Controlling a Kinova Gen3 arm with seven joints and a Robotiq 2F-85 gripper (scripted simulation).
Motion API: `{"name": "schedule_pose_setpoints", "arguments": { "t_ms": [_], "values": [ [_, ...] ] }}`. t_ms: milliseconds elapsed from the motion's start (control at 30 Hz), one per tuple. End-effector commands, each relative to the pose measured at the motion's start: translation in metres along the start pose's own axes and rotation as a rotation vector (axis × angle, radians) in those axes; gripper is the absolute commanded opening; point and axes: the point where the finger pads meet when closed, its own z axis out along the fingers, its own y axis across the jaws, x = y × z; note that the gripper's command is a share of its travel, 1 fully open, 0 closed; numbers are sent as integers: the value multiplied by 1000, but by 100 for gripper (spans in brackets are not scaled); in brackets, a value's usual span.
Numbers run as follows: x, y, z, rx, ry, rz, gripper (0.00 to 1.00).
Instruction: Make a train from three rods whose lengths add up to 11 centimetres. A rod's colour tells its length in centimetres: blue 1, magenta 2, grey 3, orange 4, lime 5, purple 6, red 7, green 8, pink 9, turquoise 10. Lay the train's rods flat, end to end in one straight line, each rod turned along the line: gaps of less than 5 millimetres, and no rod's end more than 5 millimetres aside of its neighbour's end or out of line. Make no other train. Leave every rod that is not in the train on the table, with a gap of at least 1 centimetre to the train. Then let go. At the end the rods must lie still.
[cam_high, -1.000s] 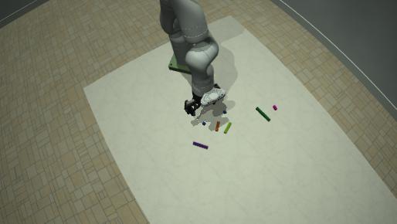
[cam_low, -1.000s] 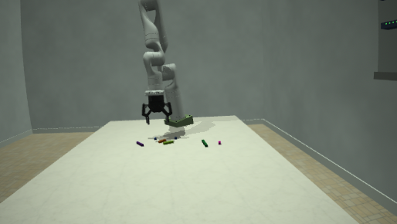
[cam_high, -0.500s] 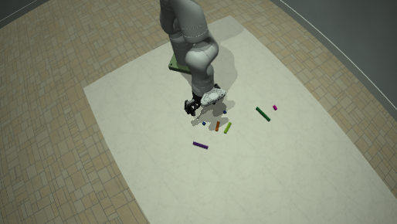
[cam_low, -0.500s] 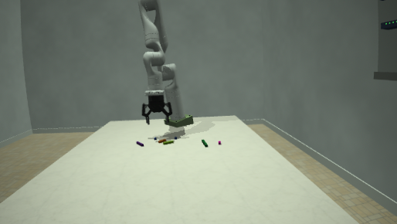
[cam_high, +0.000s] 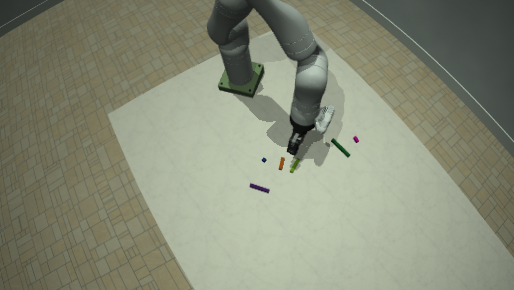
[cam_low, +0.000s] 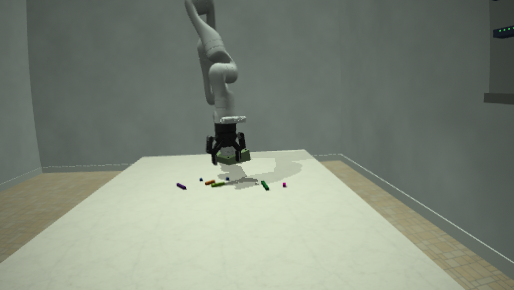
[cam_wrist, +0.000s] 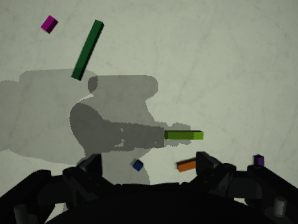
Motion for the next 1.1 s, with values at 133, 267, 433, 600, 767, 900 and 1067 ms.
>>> {"name": "schedule_pose_setpoints", "arguments": {
  "t_ms": [133, 267, 433, 600, 767, 900, 1067],
  "values": [
    [46, -47, 0, 9, 8, -225, 100],
    [51, -52, 0, 9, 9, -253, 100],
    [51, -52, 0, 9, 9, -253, 100],
    [51, -52, 0, 9, 9, -253, 100],
    [51, -52, 0, 9, 9, -253, 100],
    [51, -52, 0, 9, 9, -253, 100],
    [51, -52, 0, 9, 9, -253, 100]
  ]
}}
